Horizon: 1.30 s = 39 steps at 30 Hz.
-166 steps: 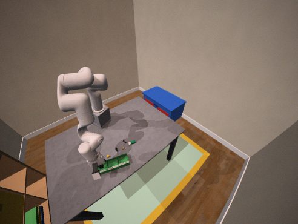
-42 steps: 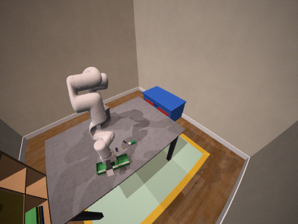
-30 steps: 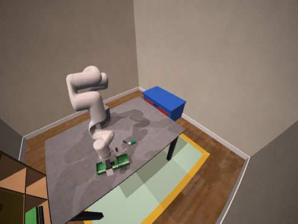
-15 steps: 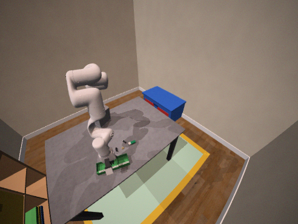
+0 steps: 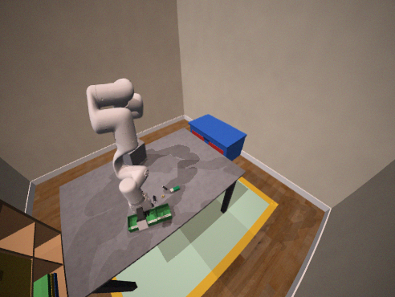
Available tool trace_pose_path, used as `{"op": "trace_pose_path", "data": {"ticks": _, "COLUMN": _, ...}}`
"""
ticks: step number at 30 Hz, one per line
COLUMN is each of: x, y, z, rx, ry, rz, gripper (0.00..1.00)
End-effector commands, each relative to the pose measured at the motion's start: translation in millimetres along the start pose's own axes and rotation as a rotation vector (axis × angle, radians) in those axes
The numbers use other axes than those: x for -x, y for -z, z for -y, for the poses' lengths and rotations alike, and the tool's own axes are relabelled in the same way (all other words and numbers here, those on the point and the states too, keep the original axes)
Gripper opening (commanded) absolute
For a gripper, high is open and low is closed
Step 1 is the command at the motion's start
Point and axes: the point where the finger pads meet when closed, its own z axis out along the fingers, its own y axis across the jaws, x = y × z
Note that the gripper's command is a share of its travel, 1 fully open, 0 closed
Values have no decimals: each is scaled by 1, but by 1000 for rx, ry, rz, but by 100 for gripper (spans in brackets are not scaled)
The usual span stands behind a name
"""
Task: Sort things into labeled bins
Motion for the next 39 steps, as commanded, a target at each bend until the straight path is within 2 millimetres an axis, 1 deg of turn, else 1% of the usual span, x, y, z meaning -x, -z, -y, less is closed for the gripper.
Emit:
{"op": "trace_pose_path", "data": {"ticks": 1, "x": -1, "y": 4, "z": 0, "rx": 1, "ry": 0, "rz": -1, "gripper": 7}}
{"op": "trace_pose_path", "data": {"ticks": 2, "x": -1, "y": 4, "z": 0, "rx": 1, "ry": 0, "rz": -1, "gripper": 7}}
{"op": "trace_pose_path", "data": {"ticks": 5, "x": 0, "y": 4, "z": 15, "rx": 1, "ry": 0, "rz": -1, "gripper": 7}}
{"op": "trace_pose_path", "data": {"ticks": 7, "x": 0, "y": 4, "z": 15, "rx": 1, "ry": 0, "rz": -1, "gripper": 7}}
{"op": "trace_pose_path", "data": {"ticks": 21, "x": 0, "y": 4, "z": 84, "rx": 0, "ry": 0, "rz": -1, "gripper": 7}}
{"op": "trace_pose_path", "data": {"ticks": 28, "x": 0, "y": 4, "z": 84, "rx": 0, "ry": 0, "rz": -1, "gripper": 7}}
{"op": "trace_pose_path", "data": {"ticks": 39, "x": 0, "y": -25, "z": 84, "rx": 0, "ry": 0, "rz": -1, "gripper": 7}}
